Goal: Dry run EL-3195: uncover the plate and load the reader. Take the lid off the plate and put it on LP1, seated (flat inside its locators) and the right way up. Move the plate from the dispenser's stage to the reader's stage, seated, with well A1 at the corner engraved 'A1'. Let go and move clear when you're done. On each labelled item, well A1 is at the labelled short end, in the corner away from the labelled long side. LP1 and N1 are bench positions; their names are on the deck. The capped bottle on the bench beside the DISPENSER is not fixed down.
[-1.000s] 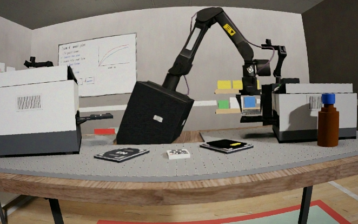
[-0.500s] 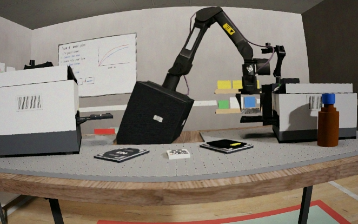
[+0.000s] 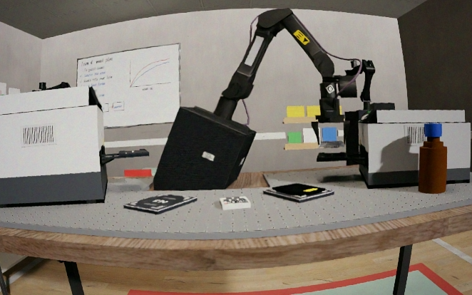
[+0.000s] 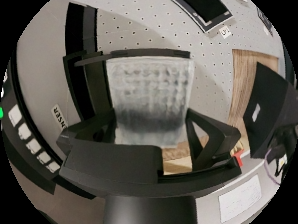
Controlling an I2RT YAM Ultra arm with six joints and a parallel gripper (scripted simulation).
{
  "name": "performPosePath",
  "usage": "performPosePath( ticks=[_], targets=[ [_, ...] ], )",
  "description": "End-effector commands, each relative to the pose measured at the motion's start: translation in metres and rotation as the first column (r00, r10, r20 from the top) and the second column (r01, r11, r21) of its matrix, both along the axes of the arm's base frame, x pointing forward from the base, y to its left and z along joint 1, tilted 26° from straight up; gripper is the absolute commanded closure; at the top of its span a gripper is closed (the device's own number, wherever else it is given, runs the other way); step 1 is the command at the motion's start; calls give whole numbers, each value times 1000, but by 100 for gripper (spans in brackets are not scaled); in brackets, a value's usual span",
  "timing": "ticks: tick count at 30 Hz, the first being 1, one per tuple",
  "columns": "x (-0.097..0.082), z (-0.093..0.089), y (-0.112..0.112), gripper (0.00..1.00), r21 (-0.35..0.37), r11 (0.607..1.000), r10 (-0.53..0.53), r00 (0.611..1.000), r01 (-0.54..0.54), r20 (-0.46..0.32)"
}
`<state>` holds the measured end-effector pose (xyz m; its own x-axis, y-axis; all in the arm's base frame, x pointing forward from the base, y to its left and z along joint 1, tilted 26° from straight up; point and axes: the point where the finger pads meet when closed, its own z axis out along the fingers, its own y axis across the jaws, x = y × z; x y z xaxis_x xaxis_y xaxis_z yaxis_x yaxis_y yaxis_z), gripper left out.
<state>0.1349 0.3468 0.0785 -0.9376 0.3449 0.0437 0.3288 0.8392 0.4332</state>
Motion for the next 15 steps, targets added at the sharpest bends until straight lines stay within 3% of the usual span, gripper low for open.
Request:
performPosePath(
  ticks=[1, 13, 15],
  targets=[
    [5, 25, 4, 14, 49, 999, -12, 1000, 11, 21],
    [2, 22, -1, 14, 42, 999, -14, 1000, 13, 21],
    [3, 30, 1, 14, 50, 999, -14, 1000, 13, 26]
  ],
)
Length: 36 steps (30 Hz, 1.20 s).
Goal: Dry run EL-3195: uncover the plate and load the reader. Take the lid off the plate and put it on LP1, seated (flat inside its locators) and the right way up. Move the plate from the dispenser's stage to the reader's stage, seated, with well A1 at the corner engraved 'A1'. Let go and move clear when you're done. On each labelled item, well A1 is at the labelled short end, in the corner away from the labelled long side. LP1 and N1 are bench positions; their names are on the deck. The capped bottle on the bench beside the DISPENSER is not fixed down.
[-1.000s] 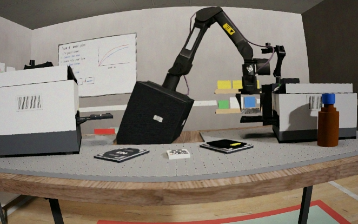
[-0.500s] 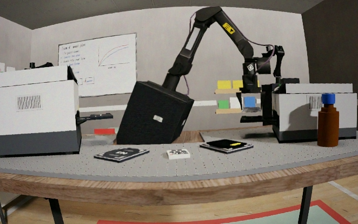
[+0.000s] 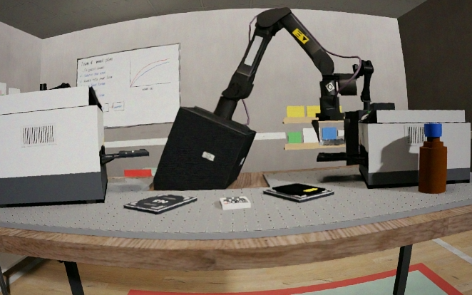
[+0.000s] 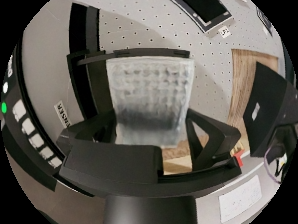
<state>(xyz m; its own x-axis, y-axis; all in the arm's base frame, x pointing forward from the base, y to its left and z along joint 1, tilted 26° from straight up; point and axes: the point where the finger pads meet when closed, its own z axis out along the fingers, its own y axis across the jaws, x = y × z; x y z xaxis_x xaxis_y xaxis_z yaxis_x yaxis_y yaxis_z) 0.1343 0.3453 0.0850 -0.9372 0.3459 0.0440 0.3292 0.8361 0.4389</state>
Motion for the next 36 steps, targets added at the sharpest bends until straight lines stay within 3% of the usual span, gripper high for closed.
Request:
performPosePath(
  ticks=[1, 36],
  targets=[
    [4, 25, 2, 14, 41, 999, -12, 1000, 11, 23],
    [-4, 61, -18, 14, 34, 999, 6, 1000, -6, 17]
  ],
)
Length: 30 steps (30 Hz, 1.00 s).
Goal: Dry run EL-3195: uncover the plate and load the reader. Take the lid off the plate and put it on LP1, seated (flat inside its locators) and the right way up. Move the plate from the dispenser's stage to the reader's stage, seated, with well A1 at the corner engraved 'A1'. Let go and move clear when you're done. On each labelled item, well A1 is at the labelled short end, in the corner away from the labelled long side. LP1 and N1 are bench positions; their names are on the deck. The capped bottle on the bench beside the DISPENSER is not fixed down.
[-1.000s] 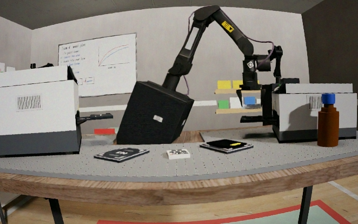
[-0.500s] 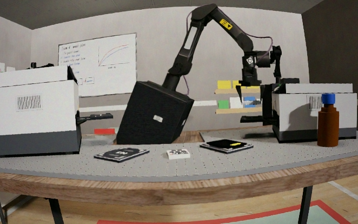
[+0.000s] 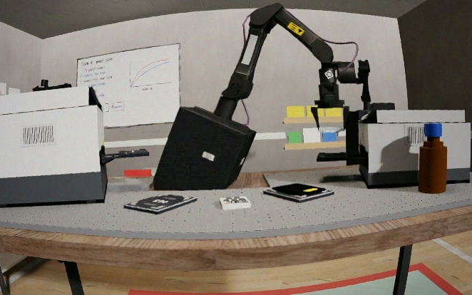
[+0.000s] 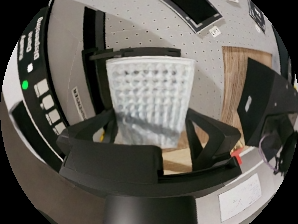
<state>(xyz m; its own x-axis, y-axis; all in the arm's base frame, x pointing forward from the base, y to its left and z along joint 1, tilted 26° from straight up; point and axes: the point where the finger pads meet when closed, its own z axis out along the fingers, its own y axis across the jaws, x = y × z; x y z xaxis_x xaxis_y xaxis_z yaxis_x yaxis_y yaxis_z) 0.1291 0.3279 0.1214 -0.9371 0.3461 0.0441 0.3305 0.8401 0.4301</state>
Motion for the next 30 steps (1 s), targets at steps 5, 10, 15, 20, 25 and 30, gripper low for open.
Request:
performPosePath(
  ticks=[5, 10, 15, 20, 25, 30],
  targets=[
    [3, 32, -3, 14, 48, 999, -2, 1000, 1, 22],
    [3, 38, -7, 14, 49, 999, -4, 1000, 3, 22],
    [3, 38, -8, 14, 45, 999, -9, 1000, 8, 22],
    [2, 38, -8, 14, 44, 999, -3, 1000, 1, 25],
    [-1, 42, 1, 14, 76, 997, 15, 999, -18, 40],
    [-4, 38, -2, 14, 59, 998, 16, 999, -18, 33]
  ],
)
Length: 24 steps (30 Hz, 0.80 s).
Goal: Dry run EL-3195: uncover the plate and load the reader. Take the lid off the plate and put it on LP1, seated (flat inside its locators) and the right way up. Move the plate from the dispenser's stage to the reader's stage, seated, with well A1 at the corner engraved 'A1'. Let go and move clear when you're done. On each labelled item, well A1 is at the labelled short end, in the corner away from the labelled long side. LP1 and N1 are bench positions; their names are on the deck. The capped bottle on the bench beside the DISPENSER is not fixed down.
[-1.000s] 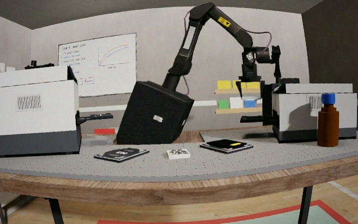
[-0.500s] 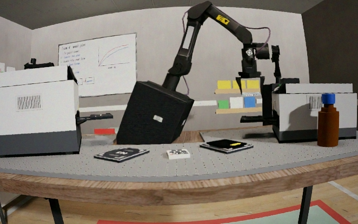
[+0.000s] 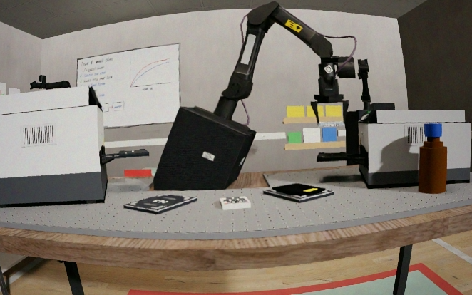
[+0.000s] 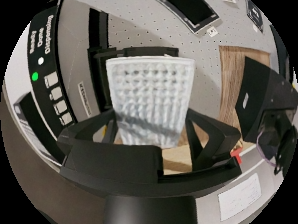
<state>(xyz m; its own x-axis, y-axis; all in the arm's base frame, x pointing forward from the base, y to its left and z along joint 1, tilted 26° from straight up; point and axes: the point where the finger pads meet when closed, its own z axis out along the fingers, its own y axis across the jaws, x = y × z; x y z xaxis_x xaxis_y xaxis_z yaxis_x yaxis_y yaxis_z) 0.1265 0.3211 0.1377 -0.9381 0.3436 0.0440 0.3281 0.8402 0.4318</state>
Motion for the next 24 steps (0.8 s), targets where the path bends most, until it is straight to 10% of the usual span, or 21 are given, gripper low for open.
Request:
performPosePath(
  ticks=[1, 24],
  targets=[
    [3, 21, 2, 14, 53, 999, 0, 1000, -2, 30],
    [26, 3, 0, 14, 4, 1000, 6, 999, -7, 33]
  ],
)
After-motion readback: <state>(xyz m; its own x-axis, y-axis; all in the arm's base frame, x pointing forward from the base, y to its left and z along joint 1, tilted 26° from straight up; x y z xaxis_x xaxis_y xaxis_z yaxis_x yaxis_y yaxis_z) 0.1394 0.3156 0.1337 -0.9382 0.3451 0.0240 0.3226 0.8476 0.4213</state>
